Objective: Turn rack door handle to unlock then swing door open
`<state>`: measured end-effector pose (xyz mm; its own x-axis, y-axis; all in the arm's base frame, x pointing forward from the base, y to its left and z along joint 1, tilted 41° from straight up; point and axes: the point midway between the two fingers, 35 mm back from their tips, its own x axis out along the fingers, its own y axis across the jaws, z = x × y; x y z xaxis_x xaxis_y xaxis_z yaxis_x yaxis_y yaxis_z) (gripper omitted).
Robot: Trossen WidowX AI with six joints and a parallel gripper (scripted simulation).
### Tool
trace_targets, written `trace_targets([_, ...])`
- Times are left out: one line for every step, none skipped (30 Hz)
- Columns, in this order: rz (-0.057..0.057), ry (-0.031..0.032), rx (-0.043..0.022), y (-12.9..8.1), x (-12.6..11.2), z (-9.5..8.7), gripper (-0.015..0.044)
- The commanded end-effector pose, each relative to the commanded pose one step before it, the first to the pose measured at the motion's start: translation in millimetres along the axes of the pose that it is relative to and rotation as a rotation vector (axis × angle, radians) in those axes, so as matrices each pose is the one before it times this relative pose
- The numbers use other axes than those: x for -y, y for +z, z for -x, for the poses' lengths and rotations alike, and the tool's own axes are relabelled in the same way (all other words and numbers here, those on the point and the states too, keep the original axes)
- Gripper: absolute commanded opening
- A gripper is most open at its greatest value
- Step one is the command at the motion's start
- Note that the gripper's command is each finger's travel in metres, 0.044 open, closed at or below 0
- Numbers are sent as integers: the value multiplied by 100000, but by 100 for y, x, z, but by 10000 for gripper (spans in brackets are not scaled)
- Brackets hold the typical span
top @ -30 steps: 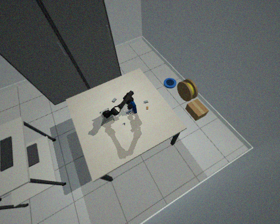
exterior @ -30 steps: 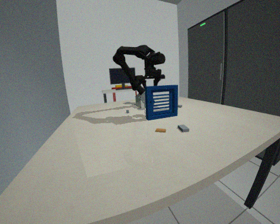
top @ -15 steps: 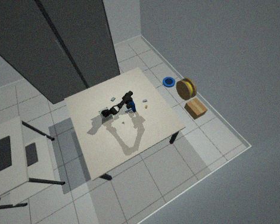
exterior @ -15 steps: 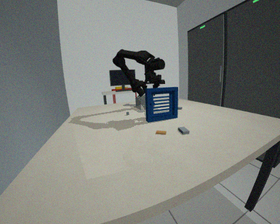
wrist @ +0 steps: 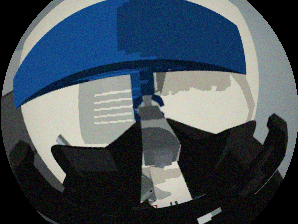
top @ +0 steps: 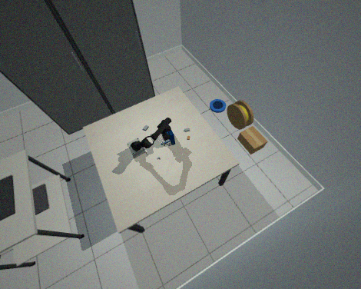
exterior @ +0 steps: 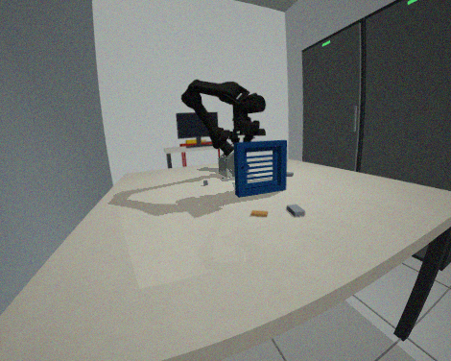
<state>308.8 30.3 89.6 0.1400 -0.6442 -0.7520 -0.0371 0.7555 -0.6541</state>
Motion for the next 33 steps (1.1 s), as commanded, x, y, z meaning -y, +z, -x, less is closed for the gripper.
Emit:
trace_targets([112,60,-176,1,24,-102,31])
trace_targets([0,0,0,0,0,0,24])
trace_targets([0,0,0,0,0,0,18])
trace_targets([0,0,0,0,0,0,11])
trace_targets([0,0,0,0,0,0,10])
trace_targets([0,0,0,0,0,0,10])
trace_targets([0,0,0,0,0,0,10])
trace_targets([-809,0,0,0,0,0,10])
trace_targets([-2428,0,0,0,0,0,10])
trace_targets([-4047,0,0,0,0,0,10])
trace_targets([-4926,0,0,0,0,0,10])
trace_targets([-4928,0,0,0,0,0,10])
trace_targets([-4928,0,0,0,0,0,10])
trace_targets([-4928,0,0,0,0,0,10])
trace_targets([-4928,0,0,0,0,0,10])
trace_targets([-4928,0,0,0,0,0,10])
trace_targets([-4928,0,0,0,0,0,10])
trace_targets([-4926,0,0,0,0,0,10])
trace_targets([-4928,0,0,0,0,0,10])
trace_targets([-4928,0,0,0,0,0,10])
trace_targets([-4928,-1,0,0,0,0,10])
trace_targets([-4928,-1,0,0,0,0,10])
trace_targets([-4928,-1,0,0,0,0,10])
trace_targets([-4928,-1,0,0,0,0,10])
trace_targets([-4928,-1,0,0,0,0,10])
trace_targets([-4928,-1,0,0,0,0,10])
trace_targets([-4928,-1,0,0,0,0,10])
trace_targets([-4926,-1,0,0,0,0,10])
trace_targets([-4928,-1,0,0,0,0,10])
trace_targets([-4928,-1,0,0,0,0,10])
trace_targets([-4928,-1,0,0,0,0,10])
trace_targets([-4928,-1,0,0,0,0,10])
trace_targets([-4928,-1,0,0,0,0,10])
